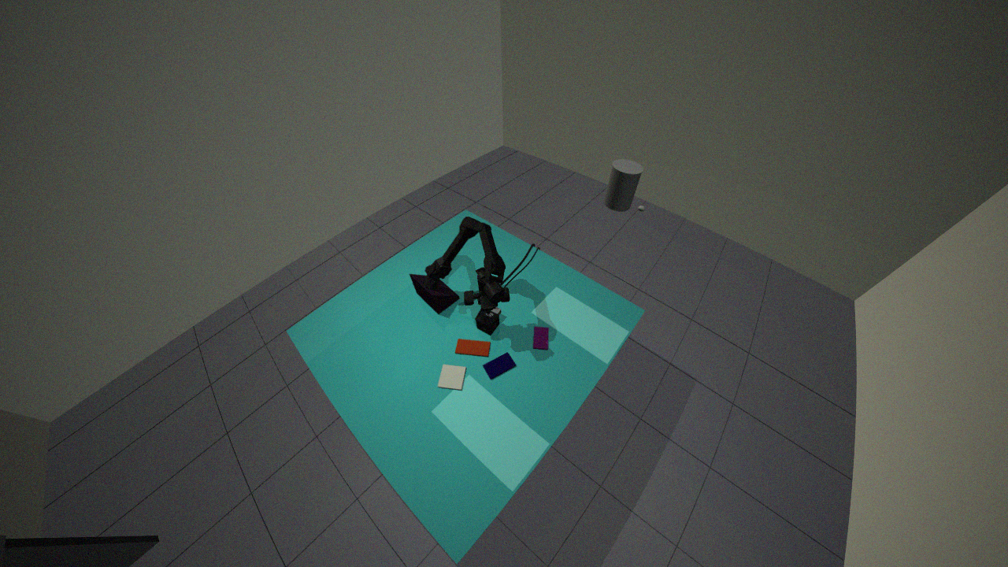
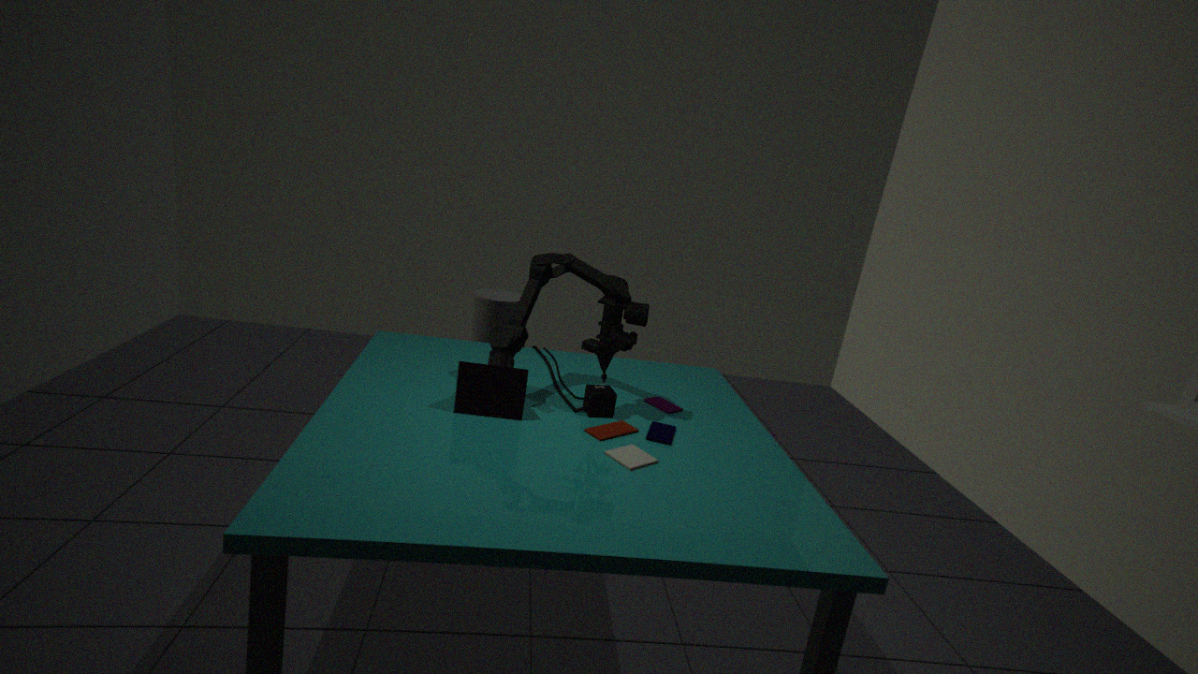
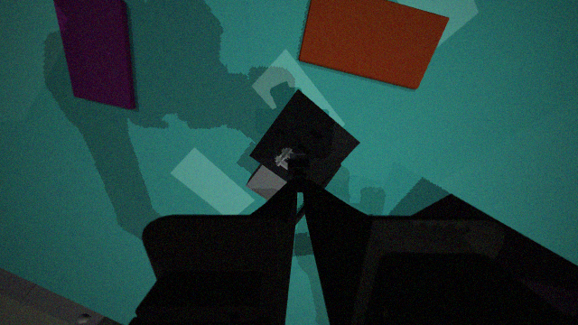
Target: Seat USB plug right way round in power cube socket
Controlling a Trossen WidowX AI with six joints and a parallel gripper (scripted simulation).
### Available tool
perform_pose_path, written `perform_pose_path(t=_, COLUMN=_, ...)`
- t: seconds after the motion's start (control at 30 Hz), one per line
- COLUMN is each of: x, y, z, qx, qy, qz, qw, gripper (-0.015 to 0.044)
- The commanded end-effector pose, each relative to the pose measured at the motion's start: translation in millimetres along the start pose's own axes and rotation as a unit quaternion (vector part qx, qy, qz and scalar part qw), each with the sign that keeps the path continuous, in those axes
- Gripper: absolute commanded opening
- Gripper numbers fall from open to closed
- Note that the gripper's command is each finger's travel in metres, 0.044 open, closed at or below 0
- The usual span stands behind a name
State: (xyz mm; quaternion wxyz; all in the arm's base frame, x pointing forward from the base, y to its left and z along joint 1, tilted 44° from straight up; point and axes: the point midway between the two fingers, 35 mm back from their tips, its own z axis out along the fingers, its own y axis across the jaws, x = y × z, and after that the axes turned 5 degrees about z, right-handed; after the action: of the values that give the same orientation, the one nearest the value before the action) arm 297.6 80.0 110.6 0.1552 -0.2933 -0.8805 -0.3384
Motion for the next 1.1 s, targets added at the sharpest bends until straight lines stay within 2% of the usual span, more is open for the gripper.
perform_pose_path(t=0.0, x=-0.2, y=0.0, z=0.3, qx=0.000, qy=-0.001, qz=0.045, qw=0.999, gripper=0.0000)
perform_pose_path(t=0.7, x=-0.2, y=0.0, z=0.3, qx=0.000, qy=-0.001, qz=0.312, qw=0.950, gripper=0.0000)
perform_pose_path(t=1.07, x=-0.2, y=0.0, z=0.3, qx=0.000, qy=-0.001, qz=0.321, qw=0.947, gripper=0.0000)
